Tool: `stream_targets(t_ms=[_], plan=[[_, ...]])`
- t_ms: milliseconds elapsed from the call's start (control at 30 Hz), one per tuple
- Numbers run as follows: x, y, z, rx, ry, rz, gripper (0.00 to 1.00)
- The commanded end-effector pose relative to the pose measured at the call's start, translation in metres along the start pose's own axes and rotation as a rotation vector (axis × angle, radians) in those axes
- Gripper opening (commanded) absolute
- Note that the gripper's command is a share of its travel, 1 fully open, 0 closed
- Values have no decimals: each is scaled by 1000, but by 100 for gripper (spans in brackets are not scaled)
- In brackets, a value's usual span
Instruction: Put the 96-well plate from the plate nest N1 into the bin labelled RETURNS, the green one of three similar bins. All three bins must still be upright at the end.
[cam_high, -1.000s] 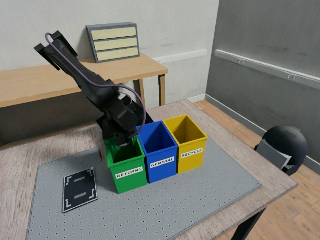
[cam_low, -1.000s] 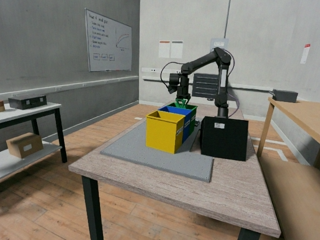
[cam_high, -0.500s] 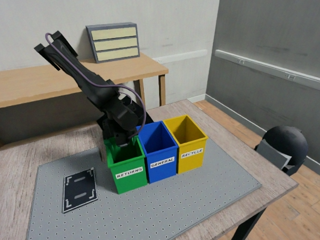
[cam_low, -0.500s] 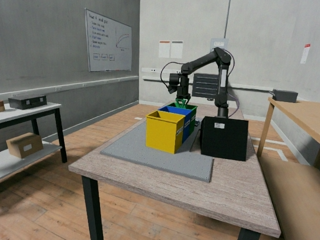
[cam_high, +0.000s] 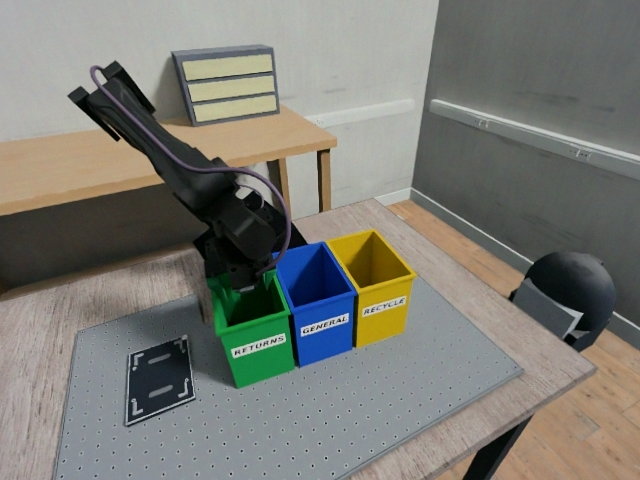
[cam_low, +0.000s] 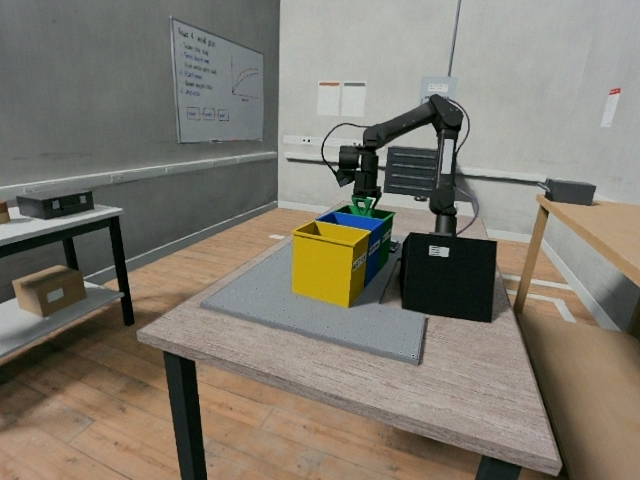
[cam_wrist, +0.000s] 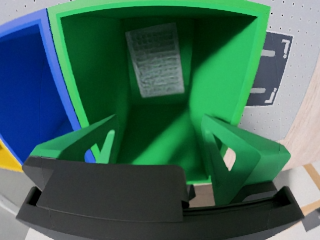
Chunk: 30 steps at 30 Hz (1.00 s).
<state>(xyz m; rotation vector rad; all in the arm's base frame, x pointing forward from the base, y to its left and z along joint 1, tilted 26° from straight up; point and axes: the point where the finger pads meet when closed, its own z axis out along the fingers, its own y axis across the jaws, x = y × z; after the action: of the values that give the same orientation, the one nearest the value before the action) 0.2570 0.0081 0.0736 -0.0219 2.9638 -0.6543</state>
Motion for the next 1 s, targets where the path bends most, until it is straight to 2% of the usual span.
stream_targets(t_ms=[0,967], plan=[[-8,0,-23,-11,-49,11,82],[-6,0,-65,-18,-46,11,82]])
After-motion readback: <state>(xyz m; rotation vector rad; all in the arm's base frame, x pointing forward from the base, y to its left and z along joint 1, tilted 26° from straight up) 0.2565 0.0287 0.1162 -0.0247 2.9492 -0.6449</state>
